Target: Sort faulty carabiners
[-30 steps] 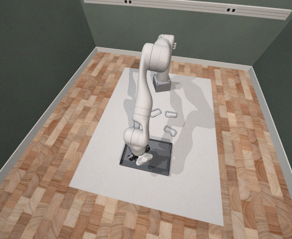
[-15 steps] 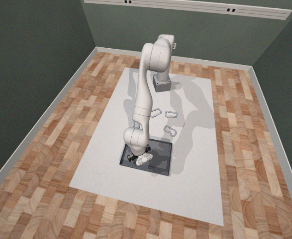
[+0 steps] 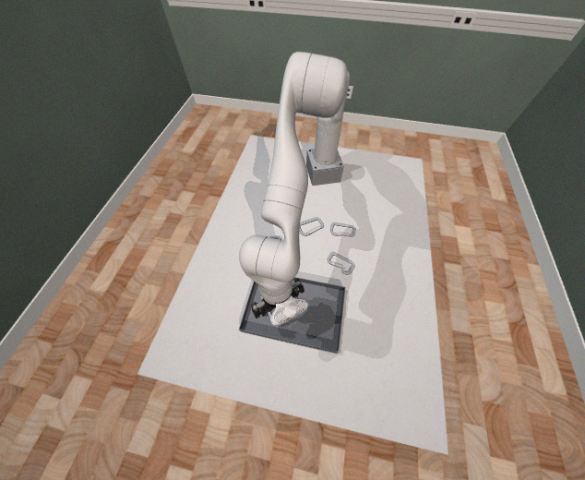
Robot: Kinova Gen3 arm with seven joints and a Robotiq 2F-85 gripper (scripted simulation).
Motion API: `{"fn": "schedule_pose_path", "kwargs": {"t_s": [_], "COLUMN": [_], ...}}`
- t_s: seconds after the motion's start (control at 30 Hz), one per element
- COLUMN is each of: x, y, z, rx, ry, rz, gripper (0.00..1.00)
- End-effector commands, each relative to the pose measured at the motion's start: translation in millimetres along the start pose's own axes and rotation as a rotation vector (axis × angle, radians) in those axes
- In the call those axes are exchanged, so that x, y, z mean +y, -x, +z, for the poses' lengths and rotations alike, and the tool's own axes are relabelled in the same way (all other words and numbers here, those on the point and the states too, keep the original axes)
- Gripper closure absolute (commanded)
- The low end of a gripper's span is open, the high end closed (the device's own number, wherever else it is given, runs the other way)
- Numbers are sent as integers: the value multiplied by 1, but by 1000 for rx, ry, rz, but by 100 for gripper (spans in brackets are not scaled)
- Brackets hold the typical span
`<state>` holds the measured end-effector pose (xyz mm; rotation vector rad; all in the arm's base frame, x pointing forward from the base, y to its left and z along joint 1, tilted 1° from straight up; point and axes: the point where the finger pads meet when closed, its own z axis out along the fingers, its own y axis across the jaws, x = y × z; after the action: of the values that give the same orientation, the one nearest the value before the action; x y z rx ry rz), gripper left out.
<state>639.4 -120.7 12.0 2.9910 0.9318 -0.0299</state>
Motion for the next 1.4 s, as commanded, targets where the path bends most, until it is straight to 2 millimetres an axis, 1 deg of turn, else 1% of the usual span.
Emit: {"fn": "schedule_pose_path", "kwargs": {"t_s": [0.0,0.23,0.27,0.8,0.83,1.37], "x": [5,5,3,3,-27,-27], "y": [-3,-3,-3,-3,21,21], "z": [-21,-21,-15,-15,-48,-48], "rx": [10,10,12,12,13,13], "ry": [18,18,11,11,12,12], "rz": [-9,-9,-1,-1,-1,-1], "gripper": [0,0,0,0,0,0]}}
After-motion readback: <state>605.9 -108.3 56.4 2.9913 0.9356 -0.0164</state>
